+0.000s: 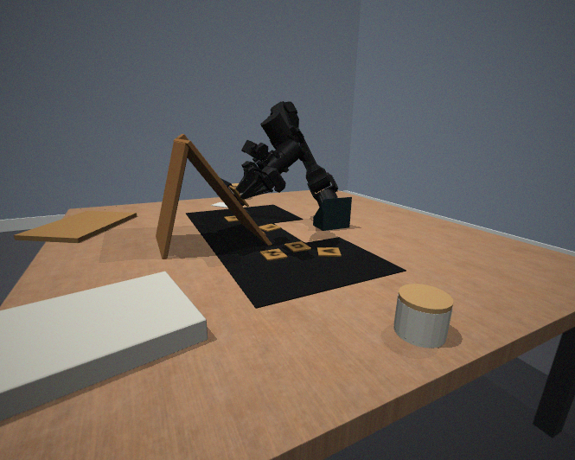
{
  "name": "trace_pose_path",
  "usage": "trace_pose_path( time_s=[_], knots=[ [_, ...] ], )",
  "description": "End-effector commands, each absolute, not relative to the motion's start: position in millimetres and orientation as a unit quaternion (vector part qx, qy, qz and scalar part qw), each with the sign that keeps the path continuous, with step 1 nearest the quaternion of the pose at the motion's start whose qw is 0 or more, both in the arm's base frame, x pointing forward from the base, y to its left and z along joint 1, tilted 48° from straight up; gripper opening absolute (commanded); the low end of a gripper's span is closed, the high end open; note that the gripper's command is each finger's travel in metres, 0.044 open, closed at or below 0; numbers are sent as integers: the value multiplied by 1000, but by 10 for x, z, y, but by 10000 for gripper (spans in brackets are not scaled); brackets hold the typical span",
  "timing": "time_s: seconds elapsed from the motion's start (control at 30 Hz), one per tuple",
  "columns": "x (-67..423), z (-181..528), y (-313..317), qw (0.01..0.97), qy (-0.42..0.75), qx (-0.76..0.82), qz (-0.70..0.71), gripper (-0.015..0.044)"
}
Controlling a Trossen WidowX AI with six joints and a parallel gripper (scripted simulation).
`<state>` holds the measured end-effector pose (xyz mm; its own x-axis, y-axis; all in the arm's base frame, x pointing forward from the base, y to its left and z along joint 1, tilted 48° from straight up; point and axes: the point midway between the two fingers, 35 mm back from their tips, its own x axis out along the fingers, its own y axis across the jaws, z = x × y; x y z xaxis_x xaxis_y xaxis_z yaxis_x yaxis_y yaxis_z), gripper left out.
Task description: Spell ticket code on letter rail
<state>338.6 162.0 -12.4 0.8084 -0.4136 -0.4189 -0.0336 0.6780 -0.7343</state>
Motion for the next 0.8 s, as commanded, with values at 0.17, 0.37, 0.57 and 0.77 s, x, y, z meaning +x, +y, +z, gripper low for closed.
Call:
trace_pose_path(
  time_s=[0.17, 0.37, 0.57, 0.77],
  knots=[
    [3391, -78, 1595, 870, 289, -385, -107, 0],
    [3393, -56, 1574, 870, 289, -385, -107, 0],
    [3394, -35, 1553, 870, 289, -385, -107, 0],
    [3396, -13, 1532, 870, 289, -385, -107, 0]
  ],
)
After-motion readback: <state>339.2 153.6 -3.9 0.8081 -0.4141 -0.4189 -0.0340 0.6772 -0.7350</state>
